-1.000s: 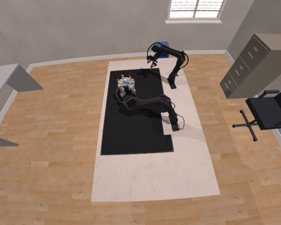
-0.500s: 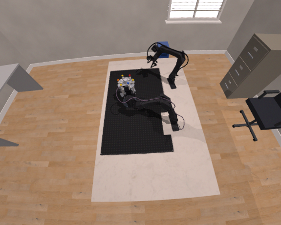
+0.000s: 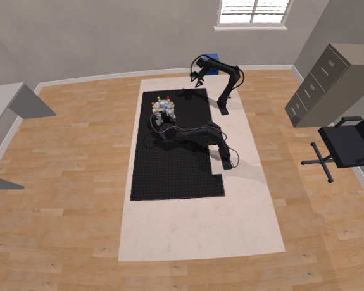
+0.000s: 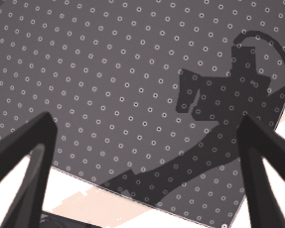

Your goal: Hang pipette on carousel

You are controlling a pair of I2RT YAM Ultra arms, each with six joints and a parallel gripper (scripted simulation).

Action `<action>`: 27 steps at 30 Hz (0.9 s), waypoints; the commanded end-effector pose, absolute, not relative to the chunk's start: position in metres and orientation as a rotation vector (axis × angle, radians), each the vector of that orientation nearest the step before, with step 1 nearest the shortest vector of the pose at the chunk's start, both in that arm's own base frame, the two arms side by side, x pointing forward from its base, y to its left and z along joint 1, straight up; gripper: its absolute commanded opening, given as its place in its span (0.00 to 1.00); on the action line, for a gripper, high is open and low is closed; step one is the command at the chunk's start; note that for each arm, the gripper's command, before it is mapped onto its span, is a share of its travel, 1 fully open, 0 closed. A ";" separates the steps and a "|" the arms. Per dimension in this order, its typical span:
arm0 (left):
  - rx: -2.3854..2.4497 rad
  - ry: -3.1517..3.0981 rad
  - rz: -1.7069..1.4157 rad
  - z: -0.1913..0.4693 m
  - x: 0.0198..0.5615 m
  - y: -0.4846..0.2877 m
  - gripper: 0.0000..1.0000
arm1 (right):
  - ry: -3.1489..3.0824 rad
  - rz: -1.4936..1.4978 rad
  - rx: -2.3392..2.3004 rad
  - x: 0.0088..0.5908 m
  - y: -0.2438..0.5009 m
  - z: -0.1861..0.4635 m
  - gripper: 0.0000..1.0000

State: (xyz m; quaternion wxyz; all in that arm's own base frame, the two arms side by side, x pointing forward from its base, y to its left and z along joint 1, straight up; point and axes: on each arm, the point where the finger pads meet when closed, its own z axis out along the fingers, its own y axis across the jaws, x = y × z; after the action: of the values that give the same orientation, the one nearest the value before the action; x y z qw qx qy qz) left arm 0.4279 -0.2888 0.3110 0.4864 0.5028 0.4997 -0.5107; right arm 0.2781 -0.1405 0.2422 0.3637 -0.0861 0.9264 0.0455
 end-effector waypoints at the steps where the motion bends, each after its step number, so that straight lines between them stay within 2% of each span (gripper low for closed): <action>1: 1.260 1.158 -1.235 0.322 0.415 -0.290 0.12 | 2.339 0.088 -0.238 0.282 -0.144 0.253 1.00; 4: 1.272 1.119 -1.207 0.336 0.416 -0.291 0.12 | 2.339 0.088 -0.238 0.282 -0.144 0.253 1.00; 10: 1.253 1.175 -1.246 0.310 0.418 -0.291 0.12 | 2.339 0.088 -0.238 0.282 -0.144 0.253 1.00; 27: 1.256 1.165 -1.239 0.313 0.418 -0.290 0.12 | 2.339 0.088 -0.238 0.282 -0.144 0.253 1.00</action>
State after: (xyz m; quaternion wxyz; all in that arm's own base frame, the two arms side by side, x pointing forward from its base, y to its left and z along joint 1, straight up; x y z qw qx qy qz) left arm 0.4265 -0.2887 0.3045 0.4844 0.5040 0.4988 -0.5124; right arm 0.2781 -0.1405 0.2422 0.3637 -0.0861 0.9264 0.0455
